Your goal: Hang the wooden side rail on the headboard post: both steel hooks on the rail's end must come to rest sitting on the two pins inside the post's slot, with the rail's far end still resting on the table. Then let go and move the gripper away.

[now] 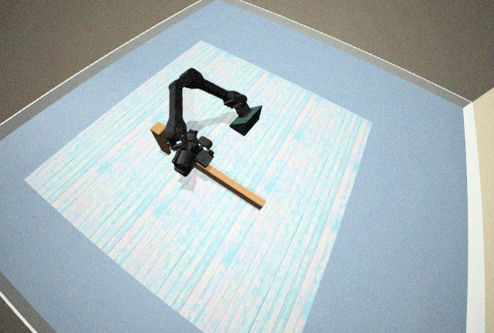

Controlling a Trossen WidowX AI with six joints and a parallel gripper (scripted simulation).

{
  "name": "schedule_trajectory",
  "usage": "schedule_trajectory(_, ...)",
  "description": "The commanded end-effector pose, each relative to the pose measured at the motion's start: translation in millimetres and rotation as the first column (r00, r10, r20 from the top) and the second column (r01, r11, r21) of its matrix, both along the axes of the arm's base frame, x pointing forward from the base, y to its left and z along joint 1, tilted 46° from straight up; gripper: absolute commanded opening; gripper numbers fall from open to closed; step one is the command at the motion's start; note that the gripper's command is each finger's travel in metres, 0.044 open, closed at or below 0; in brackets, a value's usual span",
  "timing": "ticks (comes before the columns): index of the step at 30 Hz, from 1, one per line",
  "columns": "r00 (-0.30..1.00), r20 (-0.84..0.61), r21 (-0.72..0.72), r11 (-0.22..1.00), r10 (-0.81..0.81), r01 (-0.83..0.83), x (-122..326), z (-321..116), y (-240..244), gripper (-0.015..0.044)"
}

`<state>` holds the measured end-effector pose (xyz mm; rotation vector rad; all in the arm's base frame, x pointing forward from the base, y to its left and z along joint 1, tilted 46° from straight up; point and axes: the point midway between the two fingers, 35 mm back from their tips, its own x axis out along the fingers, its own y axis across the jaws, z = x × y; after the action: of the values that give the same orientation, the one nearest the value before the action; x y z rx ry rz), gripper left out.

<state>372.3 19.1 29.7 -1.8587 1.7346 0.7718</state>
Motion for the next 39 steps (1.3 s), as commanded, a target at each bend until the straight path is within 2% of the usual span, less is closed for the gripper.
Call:
schedule_trajectory(1, 1.0, 0.006, 0.01, 1.0, 0.008, -0.008, 2.5, 2.2, 3.8, 0.0)
schedule_trajectory(39, 1.0, 0.006, 0.01, 1.0, 0.008, -0.008, 0.8, 4.4, 0.8, 0.0)
